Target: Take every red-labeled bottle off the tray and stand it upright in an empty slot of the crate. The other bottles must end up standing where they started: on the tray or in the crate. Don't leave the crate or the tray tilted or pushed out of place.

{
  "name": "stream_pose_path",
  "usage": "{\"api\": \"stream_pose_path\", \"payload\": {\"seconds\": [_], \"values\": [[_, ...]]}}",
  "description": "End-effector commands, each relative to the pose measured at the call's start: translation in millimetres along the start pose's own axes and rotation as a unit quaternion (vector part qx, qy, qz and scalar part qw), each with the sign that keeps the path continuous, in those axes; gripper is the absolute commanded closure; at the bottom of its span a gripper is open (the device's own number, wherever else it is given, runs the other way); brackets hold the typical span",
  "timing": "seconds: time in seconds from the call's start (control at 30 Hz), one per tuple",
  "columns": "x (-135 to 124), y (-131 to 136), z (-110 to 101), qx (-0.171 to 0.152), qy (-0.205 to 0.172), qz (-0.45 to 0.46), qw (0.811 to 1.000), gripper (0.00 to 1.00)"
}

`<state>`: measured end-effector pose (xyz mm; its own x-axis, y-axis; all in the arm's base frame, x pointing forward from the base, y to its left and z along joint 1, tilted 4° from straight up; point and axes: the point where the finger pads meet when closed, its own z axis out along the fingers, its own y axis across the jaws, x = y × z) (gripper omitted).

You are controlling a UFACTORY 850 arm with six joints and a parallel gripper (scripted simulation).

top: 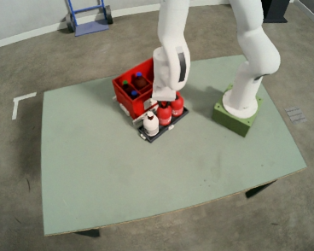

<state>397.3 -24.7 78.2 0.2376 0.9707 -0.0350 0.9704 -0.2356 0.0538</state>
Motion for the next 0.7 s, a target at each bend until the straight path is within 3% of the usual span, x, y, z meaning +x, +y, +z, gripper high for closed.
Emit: {"api": "stream_pose_path", "payload": {"seconds": [0.0,0.67], "values": [[0.1,0.6,-1.7,0.0,0.0,0.0,1.0,1.0],[0.1,0.6,-11.4,0.0,0.0,0.0,1.0,1.0]]}}
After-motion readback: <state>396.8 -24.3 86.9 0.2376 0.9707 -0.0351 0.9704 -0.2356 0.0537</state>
